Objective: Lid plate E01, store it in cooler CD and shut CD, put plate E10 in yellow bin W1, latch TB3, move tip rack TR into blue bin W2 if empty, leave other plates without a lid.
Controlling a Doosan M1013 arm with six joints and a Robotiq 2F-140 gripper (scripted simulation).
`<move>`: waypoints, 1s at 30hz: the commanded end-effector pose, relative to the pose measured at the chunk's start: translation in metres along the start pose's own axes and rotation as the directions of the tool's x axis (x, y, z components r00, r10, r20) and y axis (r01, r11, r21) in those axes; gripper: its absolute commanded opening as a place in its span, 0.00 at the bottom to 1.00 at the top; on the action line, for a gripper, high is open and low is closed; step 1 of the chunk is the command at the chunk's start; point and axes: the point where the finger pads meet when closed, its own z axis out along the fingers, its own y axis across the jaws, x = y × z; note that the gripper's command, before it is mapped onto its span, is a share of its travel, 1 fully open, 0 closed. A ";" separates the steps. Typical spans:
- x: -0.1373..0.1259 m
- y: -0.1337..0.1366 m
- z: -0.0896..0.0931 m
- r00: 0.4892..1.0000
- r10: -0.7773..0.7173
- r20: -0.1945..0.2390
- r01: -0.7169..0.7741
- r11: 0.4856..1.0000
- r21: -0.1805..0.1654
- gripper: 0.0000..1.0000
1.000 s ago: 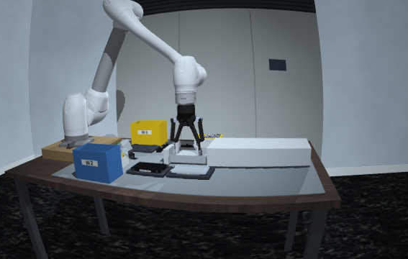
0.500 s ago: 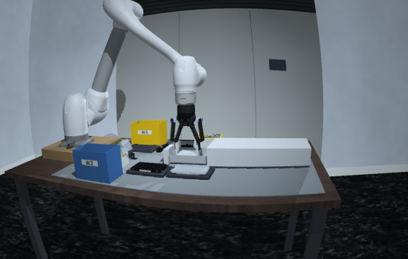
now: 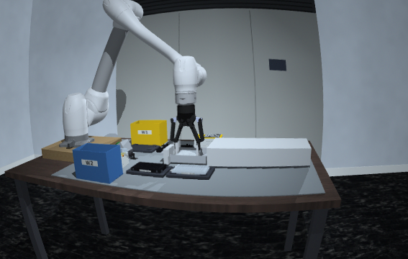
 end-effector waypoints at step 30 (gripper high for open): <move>0.000 -0.013 0.000 1.000 0.000 0.000 0.000 1.000 0.001 0.66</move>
